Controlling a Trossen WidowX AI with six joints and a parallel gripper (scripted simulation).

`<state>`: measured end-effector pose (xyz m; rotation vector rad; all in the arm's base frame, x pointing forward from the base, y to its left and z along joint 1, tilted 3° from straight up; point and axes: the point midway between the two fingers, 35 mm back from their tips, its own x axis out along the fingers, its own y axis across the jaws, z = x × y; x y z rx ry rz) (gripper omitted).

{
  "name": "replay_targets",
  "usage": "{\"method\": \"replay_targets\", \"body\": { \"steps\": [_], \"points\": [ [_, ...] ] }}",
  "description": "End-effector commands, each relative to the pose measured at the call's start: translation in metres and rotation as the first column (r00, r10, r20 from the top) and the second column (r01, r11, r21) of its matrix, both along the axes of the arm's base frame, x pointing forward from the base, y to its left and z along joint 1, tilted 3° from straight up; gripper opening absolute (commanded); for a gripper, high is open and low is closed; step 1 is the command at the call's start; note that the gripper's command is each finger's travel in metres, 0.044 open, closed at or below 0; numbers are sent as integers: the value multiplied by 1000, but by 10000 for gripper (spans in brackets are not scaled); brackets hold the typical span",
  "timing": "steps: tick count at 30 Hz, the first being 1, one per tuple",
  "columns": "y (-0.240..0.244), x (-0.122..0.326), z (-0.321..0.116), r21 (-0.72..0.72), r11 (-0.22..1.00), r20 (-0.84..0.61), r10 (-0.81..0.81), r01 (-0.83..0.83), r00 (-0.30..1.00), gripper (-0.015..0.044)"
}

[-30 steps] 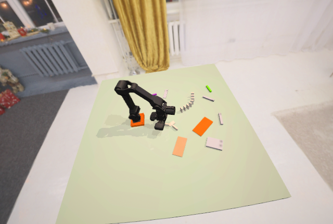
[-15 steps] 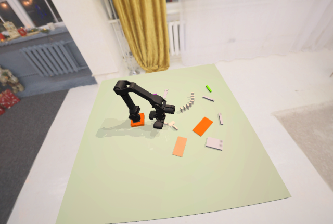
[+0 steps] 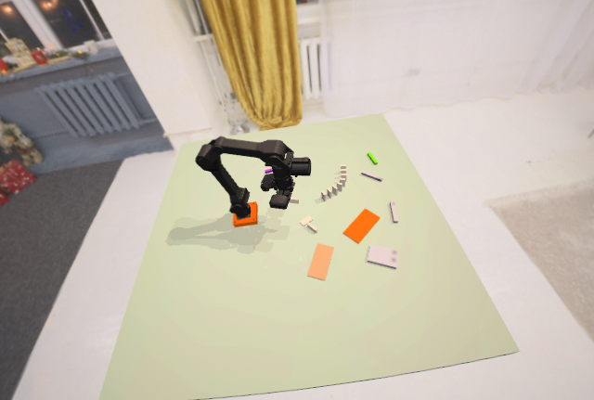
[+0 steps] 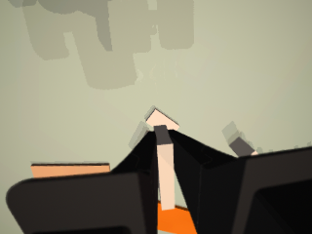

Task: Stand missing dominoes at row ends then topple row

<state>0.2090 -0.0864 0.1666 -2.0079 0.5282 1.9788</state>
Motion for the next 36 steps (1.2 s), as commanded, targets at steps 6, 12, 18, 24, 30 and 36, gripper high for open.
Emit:
{"method": "replay_targets", "body": {
  "steps": [6,12,18,24,30,36],
  "points": [
    [43,28,3,14,944,25,-331,331,943,22],
    [101,48,1,31,769,39,-640,639,768,22],
    [157,54,-2,46,552,44,-834,832,551,22],
    [199,51,-4,55,366,45,-930,929,364,22],
    [232,44,-6,61,215,45,-976,975,212,22],
    [232,44,-6,61,215,45,-976,975,212,22]
  ]
}}
